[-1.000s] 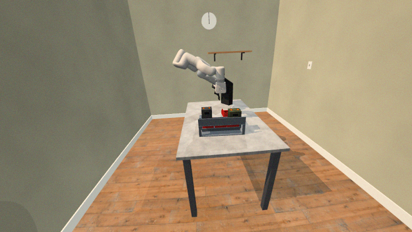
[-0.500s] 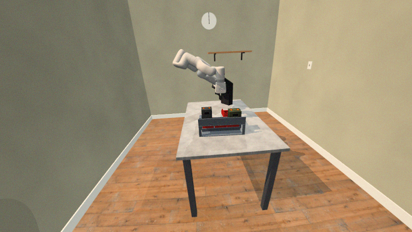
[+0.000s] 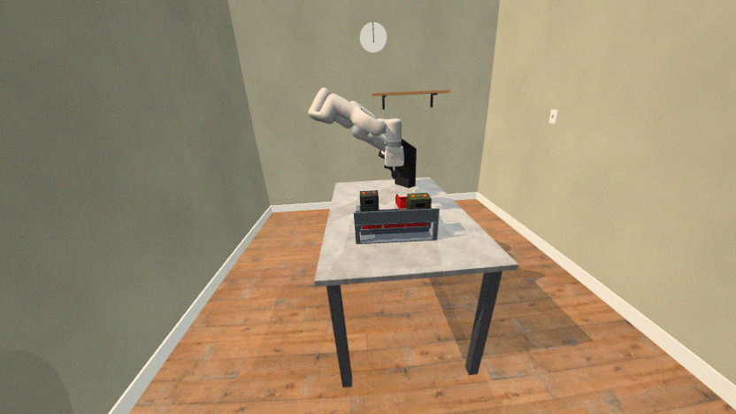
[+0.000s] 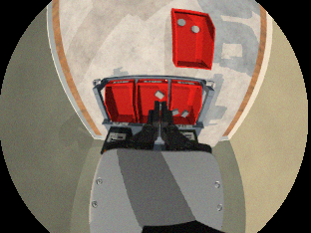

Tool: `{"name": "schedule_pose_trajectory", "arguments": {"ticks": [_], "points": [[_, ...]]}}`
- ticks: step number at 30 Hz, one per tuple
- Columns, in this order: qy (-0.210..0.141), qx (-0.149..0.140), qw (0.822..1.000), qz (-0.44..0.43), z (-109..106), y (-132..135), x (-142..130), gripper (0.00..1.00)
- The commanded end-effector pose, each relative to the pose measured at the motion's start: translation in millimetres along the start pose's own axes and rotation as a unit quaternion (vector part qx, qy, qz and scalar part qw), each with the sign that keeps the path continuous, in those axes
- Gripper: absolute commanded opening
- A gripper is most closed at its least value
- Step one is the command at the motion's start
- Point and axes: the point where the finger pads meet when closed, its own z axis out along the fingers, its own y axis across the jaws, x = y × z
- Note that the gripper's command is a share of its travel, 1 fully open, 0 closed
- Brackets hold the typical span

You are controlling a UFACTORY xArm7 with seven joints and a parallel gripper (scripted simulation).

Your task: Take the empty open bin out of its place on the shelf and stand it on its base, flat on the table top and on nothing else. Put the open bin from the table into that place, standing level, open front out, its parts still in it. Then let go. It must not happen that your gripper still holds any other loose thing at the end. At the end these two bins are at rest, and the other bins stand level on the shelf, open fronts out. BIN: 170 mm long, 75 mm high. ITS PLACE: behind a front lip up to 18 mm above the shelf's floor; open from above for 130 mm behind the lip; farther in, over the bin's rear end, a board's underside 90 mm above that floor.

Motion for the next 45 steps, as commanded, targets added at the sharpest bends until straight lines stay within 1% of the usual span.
{"name": "schedule_pose_trajectory", "arguments": {"ticks": [1, 5, 7, 11, 22, 24, 32, 38, 45], "points": [[-0.001, 0.000, 1.000, -0.001, 0.8, 3.6, 1.1, 0.00], [0.001, 0.003, 1.000, -0.004, 6.7, 12.3, 6.9, 0.00], [0.001, 0.003, 1.000, -0.004, 6.7, 12.3, 6.9, 0.00], [0.003, 0.007, 1.000, -0.009, 16.1, 26.6, 17.0, 0.00], [0.003, 0.011, 1.000, -0.024, 47.0, 83.2, 62.7, 0.00], [0.003, 0.011, 1.000, -0.024, 47.0, 83.2, 62.7, 0.00], [-0.001, 0.004, 1.000, -0.030, 61.1, 117.5, 95.8, 0.00], [-0.003, 0.000, 1.000, -0.031, 65.0, 128.8, 107.8, 0.00], [-0.003, 0.000, 1.000, -0.031, 65.5, 130.4, 109.5, 0.00]]}}
